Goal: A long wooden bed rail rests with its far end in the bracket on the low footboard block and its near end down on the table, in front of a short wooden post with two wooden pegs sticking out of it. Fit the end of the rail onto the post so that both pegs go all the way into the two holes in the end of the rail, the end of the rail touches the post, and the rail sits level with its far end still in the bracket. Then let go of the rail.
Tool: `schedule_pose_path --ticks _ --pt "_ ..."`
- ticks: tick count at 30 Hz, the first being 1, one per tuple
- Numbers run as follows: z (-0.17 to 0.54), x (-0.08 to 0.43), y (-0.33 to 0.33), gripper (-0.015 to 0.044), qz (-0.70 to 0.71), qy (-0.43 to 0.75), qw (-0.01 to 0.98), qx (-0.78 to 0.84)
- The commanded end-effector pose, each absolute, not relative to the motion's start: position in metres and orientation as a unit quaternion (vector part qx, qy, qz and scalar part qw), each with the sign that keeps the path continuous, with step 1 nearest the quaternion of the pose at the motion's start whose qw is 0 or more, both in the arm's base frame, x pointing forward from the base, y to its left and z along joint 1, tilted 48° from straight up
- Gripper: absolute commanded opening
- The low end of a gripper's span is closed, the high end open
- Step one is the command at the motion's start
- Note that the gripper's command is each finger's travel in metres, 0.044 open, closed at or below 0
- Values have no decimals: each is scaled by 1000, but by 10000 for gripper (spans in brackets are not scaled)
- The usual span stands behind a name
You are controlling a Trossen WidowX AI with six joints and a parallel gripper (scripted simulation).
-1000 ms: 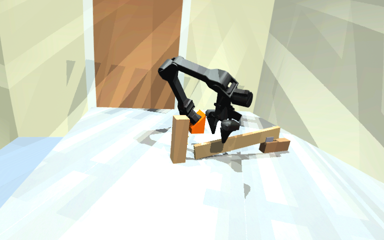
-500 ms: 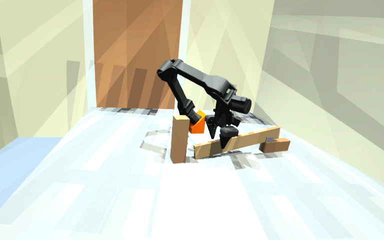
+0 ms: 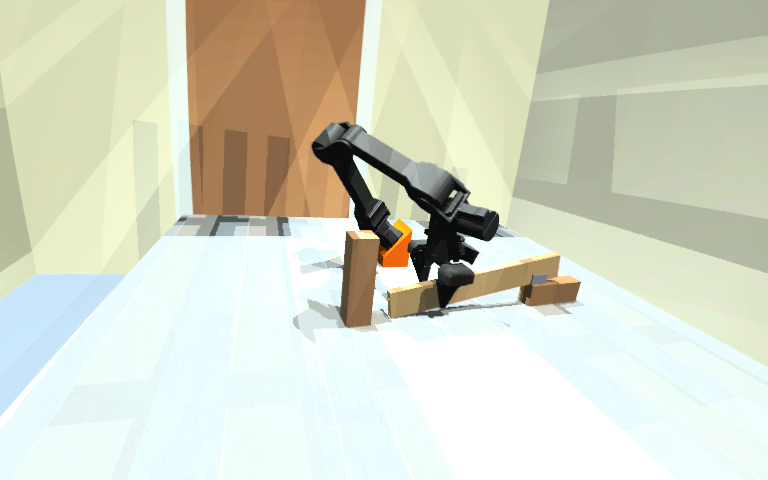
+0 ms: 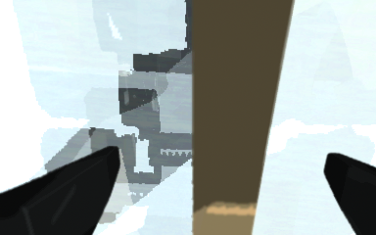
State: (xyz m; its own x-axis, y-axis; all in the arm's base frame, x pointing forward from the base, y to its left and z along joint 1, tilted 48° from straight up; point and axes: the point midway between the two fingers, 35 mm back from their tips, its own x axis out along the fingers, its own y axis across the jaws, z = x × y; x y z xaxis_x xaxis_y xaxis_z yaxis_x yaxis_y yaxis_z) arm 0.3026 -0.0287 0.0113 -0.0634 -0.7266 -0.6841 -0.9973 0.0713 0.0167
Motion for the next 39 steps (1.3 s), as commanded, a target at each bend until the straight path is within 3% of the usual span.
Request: schedule_pose_path --ticks 1,7,21,29,39 --pt "8 301 -34 440 257 682 259 -634" --pt "4 300 -39 440 257 682 259 -634" --pt "4 300 -39 72 257 682 259 -634" --pt "4 300 -39 0 257 682 259 -634" --pt "4 300 -39 0 257 682 259 -634"
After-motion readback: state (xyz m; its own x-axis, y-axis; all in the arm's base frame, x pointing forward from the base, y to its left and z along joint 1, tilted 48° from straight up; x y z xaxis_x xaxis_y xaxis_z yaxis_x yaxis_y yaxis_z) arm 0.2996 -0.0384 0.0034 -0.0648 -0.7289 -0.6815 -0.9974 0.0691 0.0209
